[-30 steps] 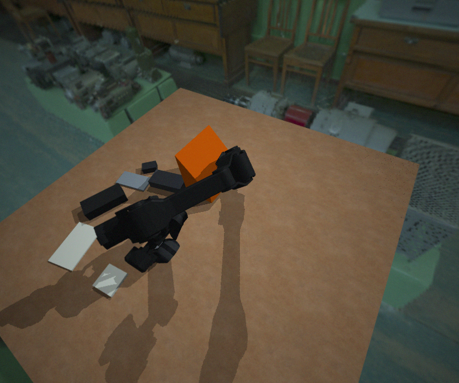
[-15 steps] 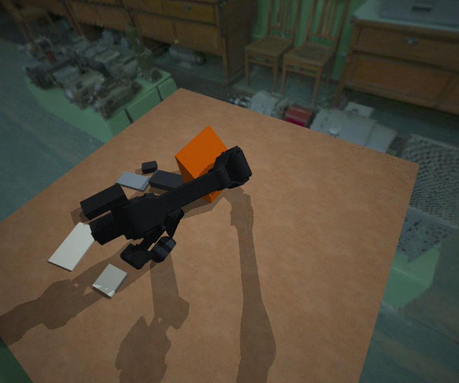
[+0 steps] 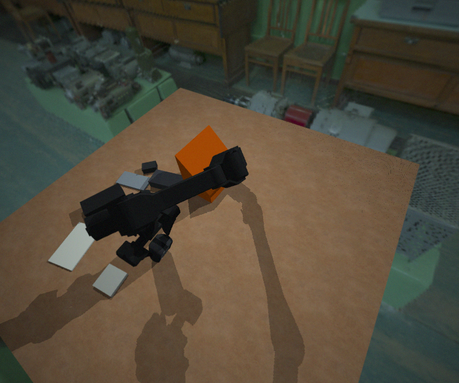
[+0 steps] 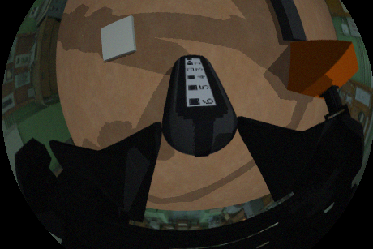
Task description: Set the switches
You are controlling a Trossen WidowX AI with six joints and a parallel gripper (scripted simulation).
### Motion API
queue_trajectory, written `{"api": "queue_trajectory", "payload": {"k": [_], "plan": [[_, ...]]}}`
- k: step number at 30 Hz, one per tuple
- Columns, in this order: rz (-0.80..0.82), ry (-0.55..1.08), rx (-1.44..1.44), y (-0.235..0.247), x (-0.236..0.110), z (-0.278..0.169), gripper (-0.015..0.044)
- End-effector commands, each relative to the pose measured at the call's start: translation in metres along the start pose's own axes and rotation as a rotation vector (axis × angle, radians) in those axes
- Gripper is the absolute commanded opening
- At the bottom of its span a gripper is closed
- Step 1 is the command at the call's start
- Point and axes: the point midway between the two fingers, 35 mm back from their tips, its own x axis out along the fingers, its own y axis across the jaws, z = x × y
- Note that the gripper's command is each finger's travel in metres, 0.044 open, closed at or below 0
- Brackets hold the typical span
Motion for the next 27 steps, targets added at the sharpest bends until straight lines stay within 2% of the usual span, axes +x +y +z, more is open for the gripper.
{"api": "queue_trajectory", "payload": {"k": [1,27], "plan": [[-0.015,-0.005,-0.002,0.000,0.005,0.008,0.0335],[-0.015,-0.005,-0.002,0.000,0.002,0.026,0.0335]]}}
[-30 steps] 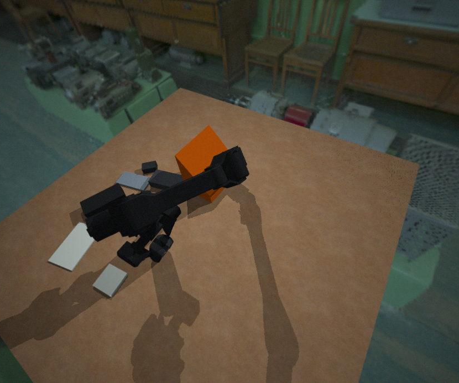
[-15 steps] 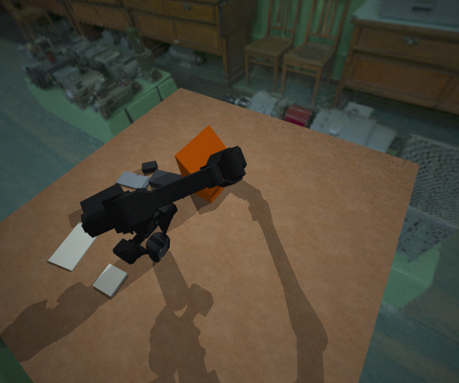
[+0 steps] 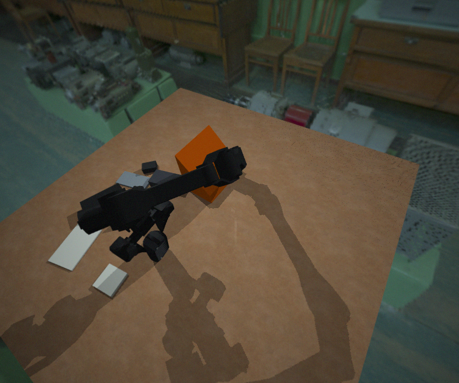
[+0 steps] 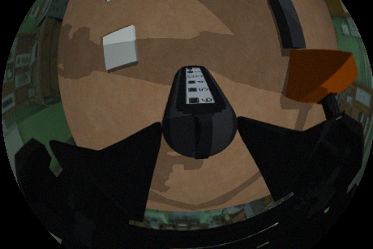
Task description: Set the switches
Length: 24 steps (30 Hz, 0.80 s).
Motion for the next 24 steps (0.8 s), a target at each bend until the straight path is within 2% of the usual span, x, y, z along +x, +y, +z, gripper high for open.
{"api": "queue_trajectory", "payload": {"k": [1,24], "plan": [[-0.018,-0.001,-0.001,-0.0005,0.0062,0.0059,0.0335],[-0.018,-0.001,-0.001,-0.0004,0.0057,0.0044,0.0337]]}}
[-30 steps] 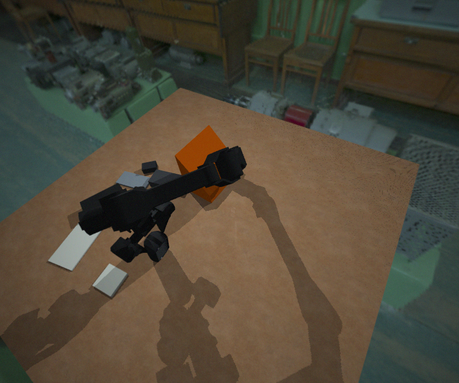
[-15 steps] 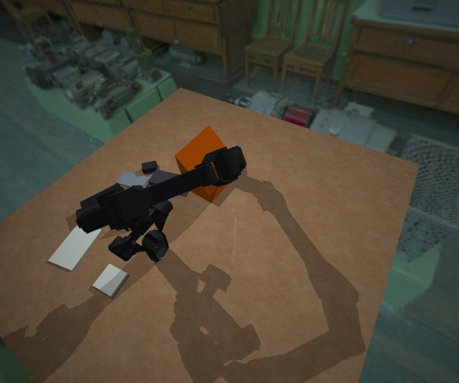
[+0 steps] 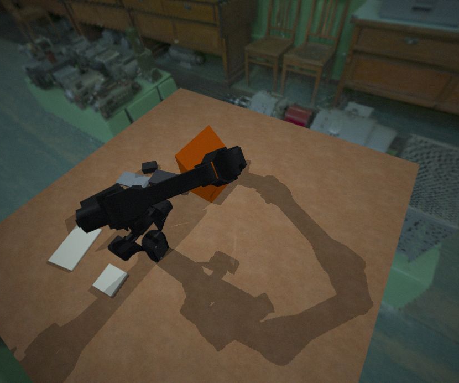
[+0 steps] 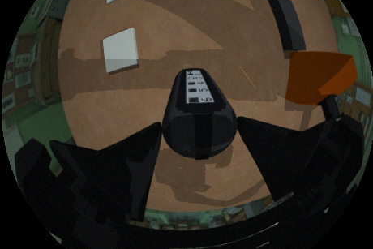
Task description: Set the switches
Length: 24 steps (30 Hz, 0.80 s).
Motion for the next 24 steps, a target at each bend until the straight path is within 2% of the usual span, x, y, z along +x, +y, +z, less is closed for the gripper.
{"api": "queue_trajectory", "payload": {"k": [1,24], "plan": [[-0.018,0.000,-0.003,0.000,0.006,-0.001,0.0338],[-0.018,-0.002,-0.003,0.001,-0.001,0.024,0.0338]]}}
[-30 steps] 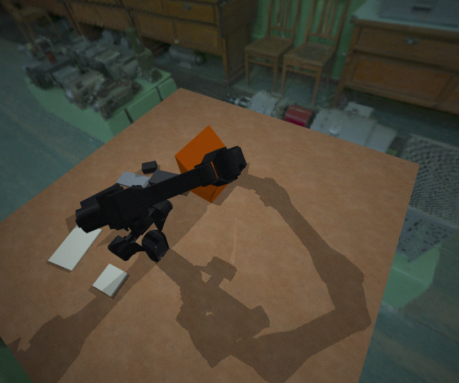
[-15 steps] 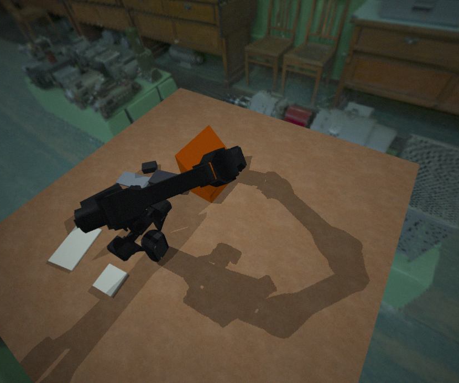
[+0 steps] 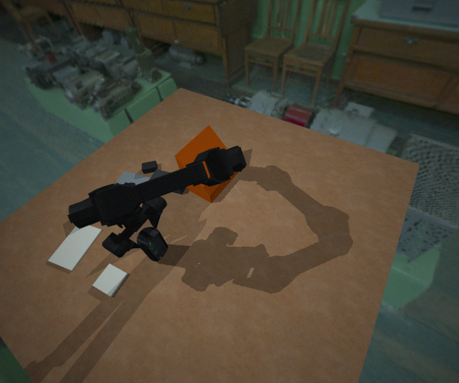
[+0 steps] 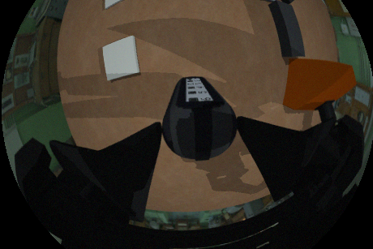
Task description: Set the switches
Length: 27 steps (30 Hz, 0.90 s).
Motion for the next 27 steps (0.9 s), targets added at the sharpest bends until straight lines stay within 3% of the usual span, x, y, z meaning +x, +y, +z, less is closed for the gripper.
{"api": "queue_trajectory", "payload": {"k": [1,27], "plan": [[-0.011,-0.005,0.000,-0.001,0.002,0.007,0.0338],[-0.010,-0.006,0.000,-0.001,0.004,0.029,0.0338]]}}
